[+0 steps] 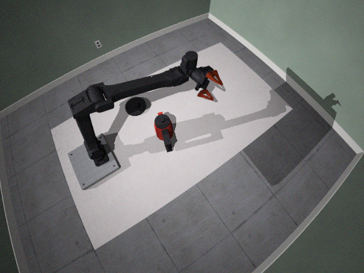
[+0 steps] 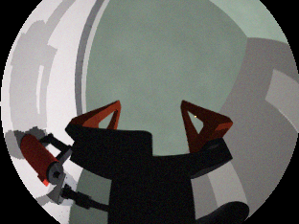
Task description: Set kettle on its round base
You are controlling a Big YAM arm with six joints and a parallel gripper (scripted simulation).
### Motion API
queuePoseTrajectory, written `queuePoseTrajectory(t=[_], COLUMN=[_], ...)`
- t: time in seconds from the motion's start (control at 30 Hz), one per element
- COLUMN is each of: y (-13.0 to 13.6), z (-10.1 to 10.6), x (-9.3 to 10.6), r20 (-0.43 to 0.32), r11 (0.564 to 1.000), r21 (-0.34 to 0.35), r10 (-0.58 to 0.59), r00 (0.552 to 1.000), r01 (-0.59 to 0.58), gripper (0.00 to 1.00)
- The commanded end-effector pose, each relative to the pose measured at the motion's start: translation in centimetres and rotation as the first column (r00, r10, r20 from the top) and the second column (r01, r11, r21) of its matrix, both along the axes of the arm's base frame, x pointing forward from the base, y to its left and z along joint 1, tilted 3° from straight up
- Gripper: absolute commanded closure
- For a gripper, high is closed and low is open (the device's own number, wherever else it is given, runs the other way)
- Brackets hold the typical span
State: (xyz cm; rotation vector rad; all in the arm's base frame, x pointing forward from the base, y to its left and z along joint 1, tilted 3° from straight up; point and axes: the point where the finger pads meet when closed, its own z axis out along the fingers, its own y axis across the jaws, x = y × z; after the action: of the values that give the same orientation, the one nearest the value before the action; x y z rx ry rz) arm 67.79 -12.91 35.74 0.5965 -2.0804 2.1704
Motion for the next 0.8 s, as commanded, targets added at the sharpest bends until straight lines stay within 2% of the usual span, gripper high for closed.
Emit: queuePoseTrajectory(t=[0.0,0.53,0.57,0.77], y=[0.0,0.0,0.1,-0.1], z=[0.8,0.8,3.1,3.3], x=[-0.1,-0.1,-0.1,-0.2], r20=[0.015,0.015,0.074,0.062], r11=[1.000,1.000,1.000,1.000], r21=[0.001,0.001,0.006,0.005], r10=[0.000,0.000,0.001,0.004], r00=[1.000,1.000,0.997,0.998], r01=[0.000,0.000,-0.001,-0.004], gripper=[0.00,0.00,0.26,0.26])
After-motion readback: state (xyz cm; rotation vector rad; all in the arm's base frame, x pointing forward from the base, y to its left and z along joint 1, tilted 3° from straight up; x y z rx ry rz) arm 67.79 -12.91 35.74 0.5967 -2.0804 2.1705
